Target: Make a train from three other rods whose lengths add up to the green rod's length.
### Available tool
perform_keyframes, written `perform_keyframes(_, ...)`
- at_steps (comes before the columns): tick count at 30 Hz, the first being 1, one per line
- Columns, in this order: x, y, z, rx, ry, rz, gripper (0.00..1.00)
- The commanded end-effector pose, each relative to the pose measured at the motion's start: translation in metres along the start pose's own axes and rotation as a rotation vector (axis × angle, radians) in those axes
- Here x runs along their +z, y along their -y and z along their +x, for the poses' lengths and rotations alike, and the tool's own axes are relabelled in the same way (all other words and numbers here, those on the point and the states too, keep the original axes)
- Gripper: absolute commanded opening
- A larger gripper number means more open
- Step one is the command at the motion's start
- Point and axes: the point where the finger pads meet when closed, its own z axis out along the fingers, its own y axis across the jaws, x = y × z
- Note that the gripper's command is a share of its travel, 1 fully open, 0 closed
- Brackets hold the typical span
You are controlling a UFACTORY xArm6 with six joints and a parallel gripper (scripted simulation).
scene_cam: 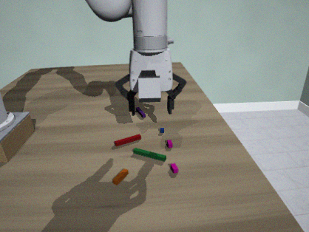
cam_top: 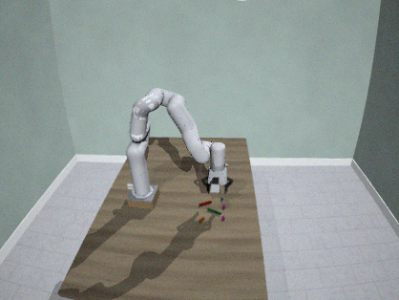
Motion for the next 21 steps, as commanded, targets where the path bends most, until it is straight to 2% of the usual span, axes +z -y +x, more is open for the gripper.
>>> perform_keyframes(1,-0.0013,0.0015,0.0,0.0,0.0,0.004,1.0)
perform_keyframes(21,-0.0013,0.0017,0.0003,0.009,0.0,0.004,1.0)
